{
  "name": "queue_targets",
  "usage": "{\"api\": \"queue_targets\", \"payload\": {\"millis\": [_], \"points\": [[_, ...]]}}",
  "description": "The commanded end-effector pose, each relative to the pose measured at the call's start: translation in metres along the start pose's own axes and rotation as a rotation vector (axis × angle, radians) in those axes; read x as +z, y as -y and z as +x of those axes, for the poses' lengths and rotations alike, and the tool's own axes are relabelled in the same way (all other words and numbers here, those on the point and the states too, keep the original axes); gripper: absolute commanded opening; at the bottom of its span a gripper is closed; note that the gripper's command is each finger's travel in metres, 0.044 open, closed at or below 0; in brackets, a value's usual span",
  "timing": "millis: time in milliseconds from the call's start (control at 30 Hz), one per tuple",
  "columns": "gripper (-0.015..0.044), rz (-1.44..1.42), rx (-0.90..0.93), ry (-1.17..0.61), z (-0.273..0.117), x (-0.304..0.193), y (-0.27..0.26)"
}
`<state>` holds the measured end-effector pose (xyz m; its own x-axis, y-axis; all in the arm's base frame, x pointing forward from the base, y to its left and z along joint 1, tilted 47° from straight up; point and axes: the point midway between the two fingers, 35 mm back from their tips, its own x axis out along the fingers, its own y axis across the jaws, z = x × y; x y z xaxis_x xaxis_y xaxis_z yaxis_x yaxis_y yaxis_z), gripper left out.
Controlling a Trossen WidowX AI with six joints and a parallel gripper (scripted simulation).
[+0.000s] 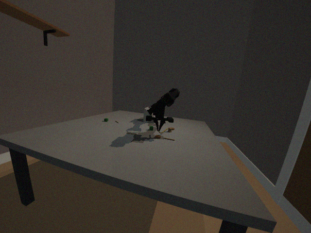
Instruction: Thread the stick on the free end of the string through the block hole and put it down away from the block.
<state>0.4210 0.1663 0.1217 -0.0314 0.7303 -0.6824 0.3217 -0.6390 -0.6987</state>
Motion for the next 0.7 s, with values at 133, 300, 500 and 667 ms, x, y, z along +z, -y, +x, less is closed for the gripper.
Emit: {"api": "queue_targets", "payload": {"millis": [133, 300, 500, 667], "points": [[0.0000, 0.004, -0.002, -0.004, 0.006, 0.002, -0.008], [0.0000, 0.004, -0.002, -0.004, 0.011, 0.005, -0.013], [0.0000, 0.004, -0.002, -0.003, 0.016, 0.008, -0.018], [0.0000, 0.004, -0.002, -0.003, 0.020, 0.010, -0.022]]}}
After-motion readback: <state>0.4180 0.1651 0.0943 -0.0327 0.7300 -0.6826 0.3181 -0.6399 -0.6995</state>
